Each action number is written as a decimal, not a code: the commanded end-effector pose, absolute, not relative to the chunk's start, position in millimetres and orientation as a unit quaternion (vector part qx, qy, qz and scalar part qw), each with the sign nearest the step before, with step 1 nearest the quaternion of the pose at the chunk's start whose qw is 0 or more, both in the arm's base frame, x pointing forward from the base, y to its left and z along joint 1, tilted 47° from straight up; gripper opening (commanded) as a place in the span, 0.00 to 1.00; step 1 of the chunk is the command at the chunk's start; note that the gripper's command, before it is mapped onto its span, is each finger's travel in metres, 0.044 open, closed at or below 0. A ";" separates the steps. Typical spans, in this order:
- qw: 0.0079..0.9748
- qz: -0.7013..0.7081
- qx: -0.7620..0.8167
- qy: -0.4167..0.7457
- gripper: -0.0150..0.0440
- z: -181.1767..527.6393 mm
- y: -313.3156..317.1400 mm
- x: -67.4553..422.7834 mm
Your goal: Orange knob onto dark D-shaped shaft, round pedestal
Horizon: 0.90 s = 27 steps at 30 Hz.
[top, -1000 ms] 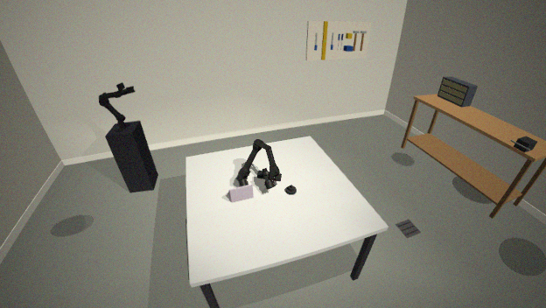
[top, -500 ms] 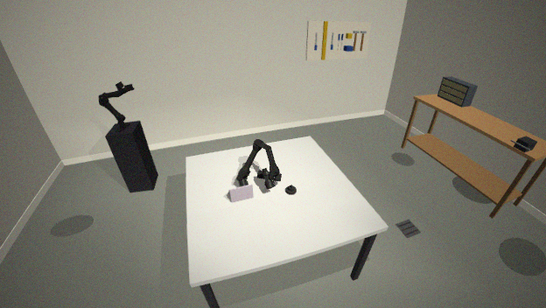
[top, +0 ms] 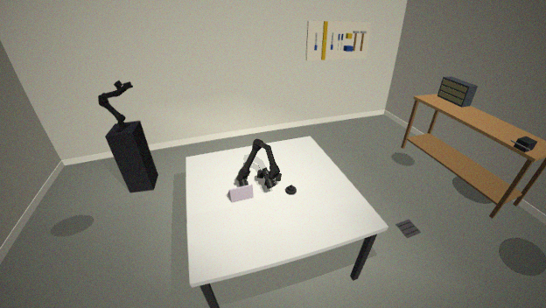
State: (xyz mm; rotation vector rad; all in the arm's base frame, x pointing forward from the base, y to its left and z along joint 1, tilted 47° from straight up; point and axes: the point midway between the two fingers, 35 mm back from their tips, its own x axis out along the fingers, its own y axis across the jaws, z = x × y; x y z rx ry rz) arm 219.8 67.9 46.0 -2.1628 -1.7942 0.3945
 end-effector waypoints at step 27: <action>-0.242 0.282 -0.610 -0.700 1.00 111.7 -6.7 235.6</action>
